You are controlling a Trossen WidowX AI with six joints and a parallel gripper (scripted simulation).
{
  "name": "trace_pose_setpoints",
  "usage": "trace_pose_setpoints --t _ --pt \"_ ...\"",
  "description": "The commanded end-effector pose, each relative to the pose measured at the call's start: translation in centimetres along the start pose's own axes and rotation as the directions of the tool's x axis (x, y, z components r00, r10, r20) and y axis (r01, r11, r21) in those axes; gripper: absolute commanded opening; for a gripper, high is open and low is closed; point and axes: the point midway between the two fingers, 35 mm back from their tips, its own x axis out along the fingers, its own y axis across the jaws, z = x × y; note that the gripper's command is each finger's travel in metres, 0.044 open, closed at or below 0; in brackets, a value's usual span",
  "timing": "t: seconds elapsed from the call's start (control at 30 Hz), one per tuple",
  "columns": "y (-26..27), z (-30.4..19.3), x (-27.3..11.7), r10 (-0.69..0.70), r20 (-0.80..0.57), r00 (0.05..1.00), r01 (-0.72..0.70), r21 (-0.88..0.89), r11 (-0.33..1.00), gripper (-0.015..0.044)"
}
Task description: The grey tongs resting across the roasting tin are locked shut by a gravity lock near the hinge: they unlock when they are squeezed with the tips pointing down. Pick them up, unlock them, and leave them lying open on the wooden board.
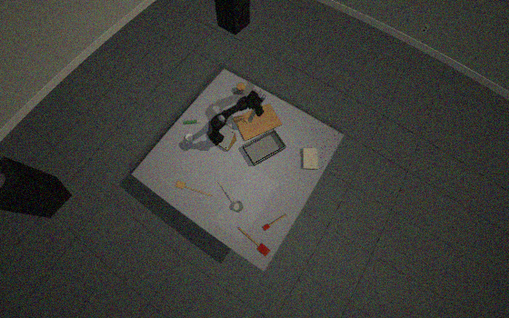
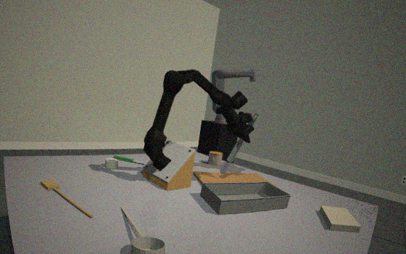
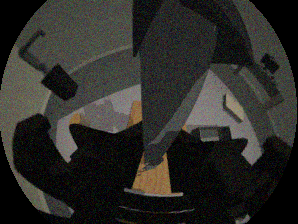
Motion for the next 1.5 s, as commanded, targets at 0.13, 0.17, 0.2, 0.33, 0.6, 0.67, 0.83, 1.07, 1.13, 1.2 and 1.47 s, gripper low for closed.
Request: trace_pose_setpoints --t 0.13,0.17,0.2,0.33,0.6,0.67,0.83,1.07,1.13,1.2,1.47 --pt "0.1 0.1 0.8 0.008 -0.099 0.995 -0.007 0.008 1.0 -0.015" --pt "0.1 0.0 0.9 0.009 -0.111 0.994 -0.008 0.009 1.0 -0.015" --pt "0.1 0.0 1.0 0.009 -0.124 0.992 -0.008 0.009 1.0 -0.015" --pt "0.0 -0.1 1.3 0.01 -0.173 0.985 -0.009 0.01 1.0 -0.015" --pt "-0.1 -0.5 1.8 0.013 -0.273 0.962 -0.01 0.011 1.0 -0.015" --pt "-0.1 -0.6 1.9 0.012 -0.298 0.955 -0.01 0.01 1.0 -0.015" --pt "-0.2 -0.9 2.0 0.013 -0.357 0.934 -0.008 0.014 1.0 -0.015" --pt "-0.4 -1.3 2.1 0.012 -0.439 0.899 -0.005 0.018 1.0 -0.015" --pt "-0.4 -1.5 2.1 0.012 -0.461 0.887 -0.003 0.019 1.0 -0.015" --pt "-0.5 -1.6 2.1 0.011 -0.484 0.875 -0.002 0.02 1.0 -0.015" --pt "-0.7 -2.2 1.9 0.009 -0.571 0.821 0.005 0.024 1.0 -0.015"
